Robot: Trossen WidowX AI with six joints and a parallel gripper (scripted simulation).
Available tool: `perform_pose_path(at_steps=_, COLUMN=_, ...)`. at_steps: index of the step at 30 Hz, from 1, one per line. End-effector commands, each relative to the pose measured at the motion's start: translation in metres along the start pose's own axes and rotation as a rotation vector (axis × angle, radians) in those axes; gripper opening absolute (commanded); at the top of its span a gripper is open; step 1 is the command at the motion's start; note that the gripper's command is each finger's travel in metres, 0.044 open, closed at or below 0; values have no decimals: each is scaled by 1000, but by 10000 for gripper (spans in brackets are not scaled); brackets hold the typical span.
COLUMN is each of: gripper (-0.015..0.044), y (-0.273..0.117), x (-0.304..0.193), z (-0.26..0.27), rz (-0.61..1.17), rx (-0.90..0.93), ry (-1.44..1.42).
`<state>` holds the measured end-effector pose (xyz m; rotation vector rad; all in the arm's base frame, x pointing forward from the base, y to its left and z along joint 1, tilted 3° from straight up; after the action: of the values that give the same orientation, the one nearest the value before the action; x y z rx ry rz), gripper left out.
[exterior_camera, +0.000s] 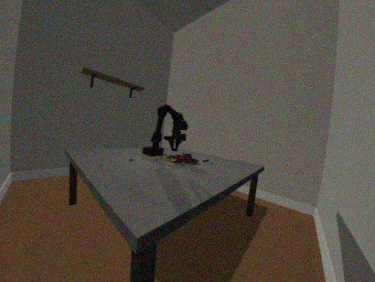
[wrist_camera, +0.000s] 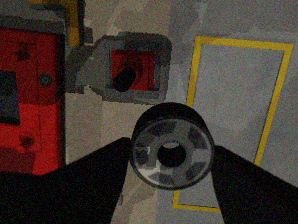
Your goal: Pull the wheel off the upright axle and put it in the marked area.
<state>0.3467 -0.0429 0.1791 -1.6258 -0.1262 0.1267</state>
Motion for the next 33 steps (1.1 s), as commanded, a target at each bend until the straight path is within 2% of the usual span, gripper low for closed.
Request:
perform_pose_path(at_steps=1, gripper=0, y=-5, x=-16, z=-21, rz=-12, rx=-4, ry=-1)
perform_pose_path(at_steps=10, gripper=0, y=-8, x=-47, z=-56, rz=-14, rx=-10, ry=1)
perform_pose_path(at_steps=24, gripper=0, y=16, x=-47, z=-57, rz=-14, rx=-10, ry=1)
perform_pose_path(at_steps=33, gripper=0, y=72, x=-44, z=-58, rz=-14, rx=-10, ry=1)
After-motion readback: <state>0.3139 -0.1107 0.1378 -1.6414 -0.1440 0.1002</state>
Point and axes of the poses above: the point midway between the two fingers, 35 mm back from their tips, its own y axis out along the fingers, its own z axis across the jaws, x = y × z, the point moved 10 cm from there along -y, back along the fingers, and after that the axes turned 6 degrees about -y, right-handed, at the moved point
